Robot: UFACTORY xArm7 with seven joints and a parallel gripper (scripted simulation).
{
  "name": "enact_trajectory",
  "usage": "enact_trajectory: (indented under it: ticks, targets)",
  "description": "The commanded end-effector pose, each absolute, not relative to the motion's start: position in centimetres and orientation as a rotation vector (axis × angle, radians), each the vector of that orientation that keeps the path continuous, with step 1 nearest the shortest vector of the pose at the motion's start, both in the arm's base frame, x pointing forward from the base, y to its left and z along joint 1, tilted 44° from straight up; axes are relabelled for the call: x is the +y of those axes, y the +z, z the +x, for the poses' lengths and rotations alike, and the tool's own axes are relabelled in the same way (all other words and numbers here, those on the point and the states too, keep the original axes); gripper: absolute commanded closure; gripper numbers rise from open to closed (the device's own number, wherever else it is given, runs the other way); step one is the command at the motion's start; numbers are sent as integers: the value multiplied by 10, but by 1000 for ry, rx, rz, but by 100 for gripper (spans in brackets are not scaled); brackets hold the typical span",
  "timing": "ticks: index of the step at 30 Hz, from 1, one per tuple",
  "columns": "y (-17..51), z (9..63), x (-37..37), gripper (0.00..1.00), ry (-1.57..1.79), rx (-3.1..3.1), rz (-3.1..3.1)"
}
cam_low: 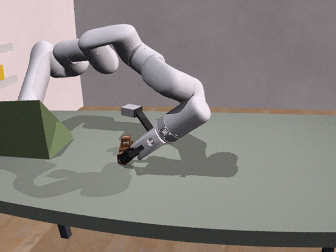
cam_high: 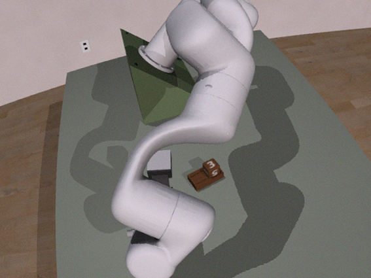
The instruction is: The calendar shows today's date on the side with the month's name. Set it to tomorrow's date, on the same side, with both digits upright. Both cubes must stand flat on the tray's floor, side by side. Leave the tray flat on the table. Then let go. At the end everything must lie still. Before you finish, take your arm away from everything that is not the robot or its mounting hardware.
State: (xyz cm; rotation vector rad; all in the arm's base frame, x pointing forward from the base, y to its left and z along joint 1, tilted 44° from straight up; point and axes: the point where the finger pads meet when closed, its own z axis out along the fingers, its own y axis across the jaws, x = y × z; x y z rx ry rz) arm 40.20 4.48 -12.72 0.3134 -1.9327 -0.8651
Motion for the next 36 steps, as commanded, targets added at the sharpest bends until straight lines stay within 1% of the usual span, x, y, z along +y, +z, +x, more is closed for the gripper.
enact_trajectory:
  ticks: [1, 36]
  targets:
    - [-126, 403, 43, 73, -864, -1937, 312]
    - [-129, 403, 46, 73, -864, -1937, 312]
